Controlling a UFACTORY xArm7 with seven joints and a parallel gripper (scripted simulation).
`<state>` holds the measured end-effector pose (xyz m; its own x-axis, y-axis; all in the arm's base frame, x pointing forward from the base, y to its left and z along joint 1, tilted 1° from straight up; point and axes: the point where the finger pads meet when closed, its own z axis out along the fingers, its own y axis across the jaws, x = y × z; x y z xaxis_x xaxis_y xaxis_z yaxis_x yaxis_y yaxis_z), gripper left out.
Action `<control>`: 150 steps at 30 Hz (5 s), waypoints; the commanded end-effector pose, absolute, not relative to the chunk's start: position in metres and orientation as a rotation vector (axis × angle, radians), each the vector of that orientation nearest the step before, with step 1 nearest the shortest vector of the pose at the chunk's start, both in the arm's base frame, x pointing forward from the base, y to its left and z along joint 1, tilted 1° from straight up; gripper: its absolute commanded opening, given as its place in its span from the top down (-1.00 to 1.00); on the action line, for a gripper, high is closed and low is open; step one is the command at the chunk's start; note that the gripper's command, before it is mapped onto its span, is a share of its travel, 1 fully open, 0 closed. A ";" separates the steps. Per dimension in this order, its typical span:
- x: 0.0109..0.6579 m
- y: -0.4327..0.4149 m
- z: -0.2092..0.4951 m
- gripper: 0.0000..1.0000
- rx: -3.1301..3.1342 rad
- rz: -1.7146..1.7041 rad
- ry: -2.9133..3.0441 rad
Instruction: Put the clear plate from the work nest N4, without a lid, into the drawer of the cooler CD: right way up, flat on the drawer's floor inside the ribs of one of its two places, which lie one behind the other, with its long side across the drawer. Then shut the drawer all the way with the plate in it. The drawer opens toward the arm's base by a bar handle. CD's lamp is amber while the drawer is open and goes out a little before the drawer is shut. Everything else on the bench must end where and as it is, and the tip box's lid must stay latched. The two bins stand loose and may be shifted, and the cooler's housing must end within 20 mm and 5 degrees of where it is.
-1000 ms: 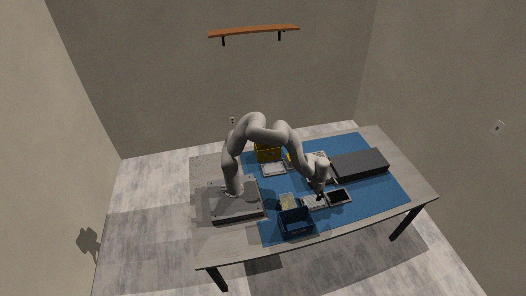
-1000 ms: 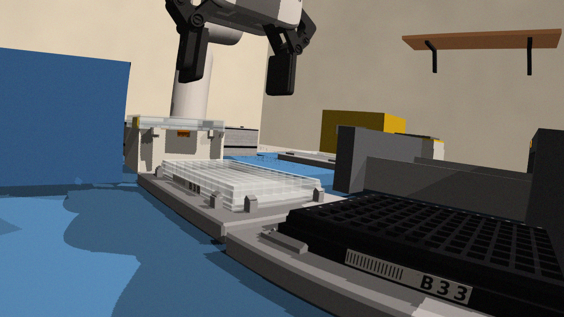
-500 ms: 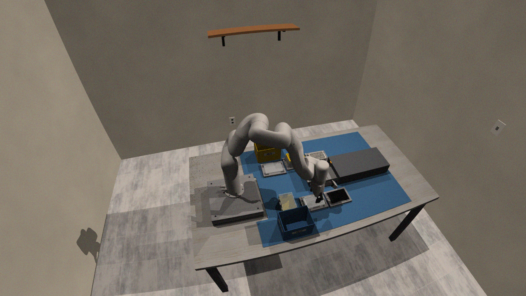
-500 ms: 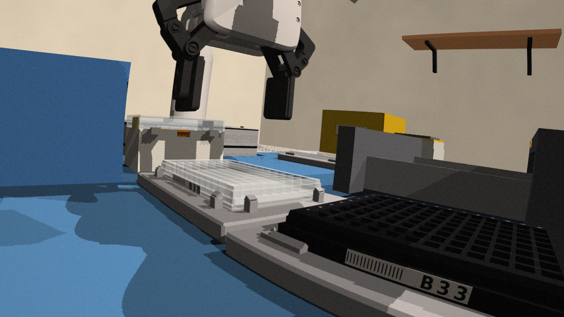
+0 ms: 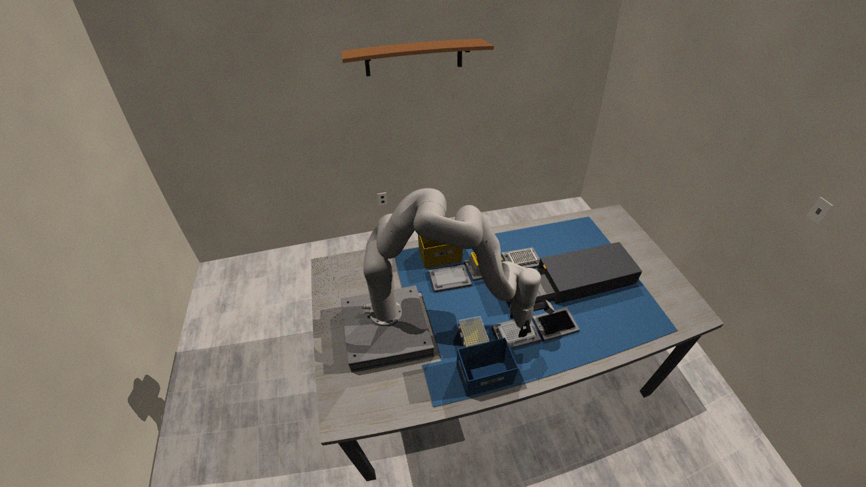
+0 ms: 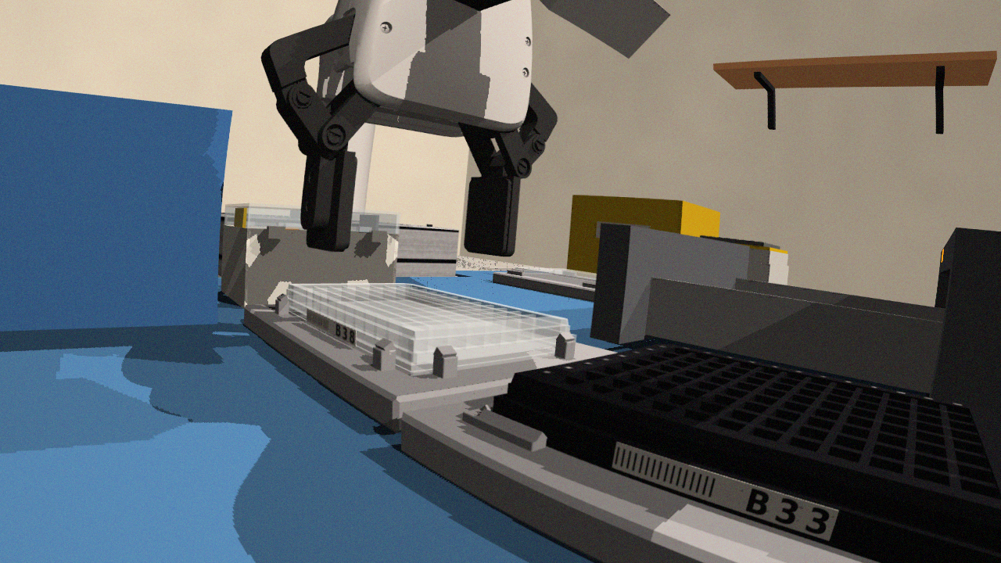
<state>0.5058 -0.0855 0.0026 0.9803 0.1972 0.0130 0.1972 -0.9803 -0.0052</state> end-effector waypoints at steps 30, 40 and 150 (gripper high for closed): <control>0.508 -0.086 -0.012 -1.00 -3.121 -0.027 -0.311; 0.508 -0.086 -0.018 -1.00 -3.121 -0.027 -0.311; 0.508 -0.086 -0.003 1.00 -3.121 -0.027 -0.311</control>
